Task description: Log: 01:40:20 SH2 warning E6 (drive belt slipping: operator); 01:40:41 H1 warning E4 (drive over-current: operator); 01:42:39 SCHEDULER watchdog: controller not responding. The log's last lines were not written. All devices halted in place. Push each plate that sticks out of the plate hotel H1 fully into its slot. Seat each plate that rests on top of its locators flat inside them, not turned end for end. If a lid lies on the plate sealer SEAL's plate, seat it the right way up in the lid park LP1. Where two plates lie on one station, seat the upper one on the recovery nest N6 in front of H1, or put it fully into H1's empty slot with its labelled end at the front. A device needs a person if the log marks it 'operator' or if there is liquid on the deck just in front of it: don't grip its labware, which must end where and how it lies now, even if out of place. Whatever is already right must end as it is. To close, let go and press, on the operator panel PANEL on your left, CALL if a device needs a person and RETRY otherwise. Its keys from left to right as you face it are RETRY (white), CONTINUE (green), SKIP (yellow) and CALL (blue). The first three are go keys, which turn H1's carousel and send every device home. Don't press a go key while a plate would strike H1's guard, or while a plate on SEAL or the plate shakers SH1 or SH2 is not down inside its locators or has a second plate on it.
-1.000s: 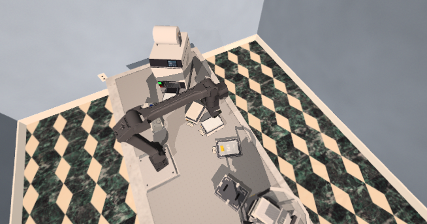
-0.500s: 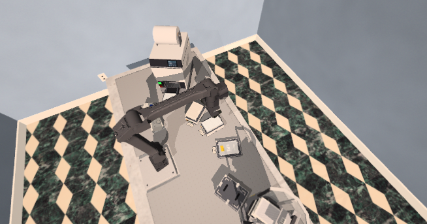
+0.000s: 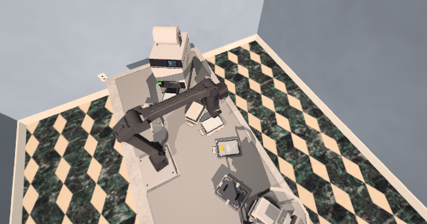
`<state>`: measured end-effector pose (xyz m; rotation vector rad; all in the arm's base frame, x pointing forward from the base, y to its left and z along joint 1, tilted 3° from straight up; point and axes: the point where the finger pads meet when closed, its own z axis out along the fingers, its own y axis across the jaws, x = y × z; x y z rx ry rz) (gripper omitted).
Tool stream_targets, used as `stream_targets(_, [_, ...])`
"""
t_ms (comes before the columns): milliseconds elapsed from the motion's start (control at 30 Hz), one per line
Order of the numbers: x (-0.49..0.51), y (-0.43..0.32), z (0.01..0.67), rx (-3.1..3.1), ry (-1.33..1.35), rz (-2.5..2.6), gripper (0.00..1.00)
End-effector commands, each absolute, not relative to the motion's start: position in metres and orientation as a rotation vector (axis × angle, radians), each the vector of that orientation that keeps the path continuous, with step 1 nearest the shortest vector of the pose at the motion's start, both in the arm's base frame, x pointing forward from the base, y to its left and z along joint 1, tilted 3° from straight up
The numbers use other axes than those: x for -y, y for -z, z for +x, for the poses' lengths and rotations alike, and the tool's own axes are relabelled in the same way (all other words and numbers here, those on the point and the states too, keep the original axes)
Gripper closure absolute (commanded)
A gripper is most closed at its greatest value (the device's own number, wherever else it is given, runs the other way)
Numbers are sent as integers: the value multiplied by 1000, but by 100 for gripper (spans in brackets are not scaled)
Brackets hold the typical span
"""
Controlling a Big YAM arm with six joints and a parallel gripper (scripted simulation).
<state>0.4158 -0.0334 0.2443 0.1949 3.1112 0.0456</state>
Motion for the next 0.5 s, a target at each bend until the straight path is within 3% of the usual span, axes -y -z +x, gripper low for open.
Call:
stream_targets(0, [29,-273,433,-3046,-45,179,0])
stream_targets(300, [29,-273,433,-3046,-45,179,0])
stream_targets(467, [27,-228,424,-3103,-47,187,0])
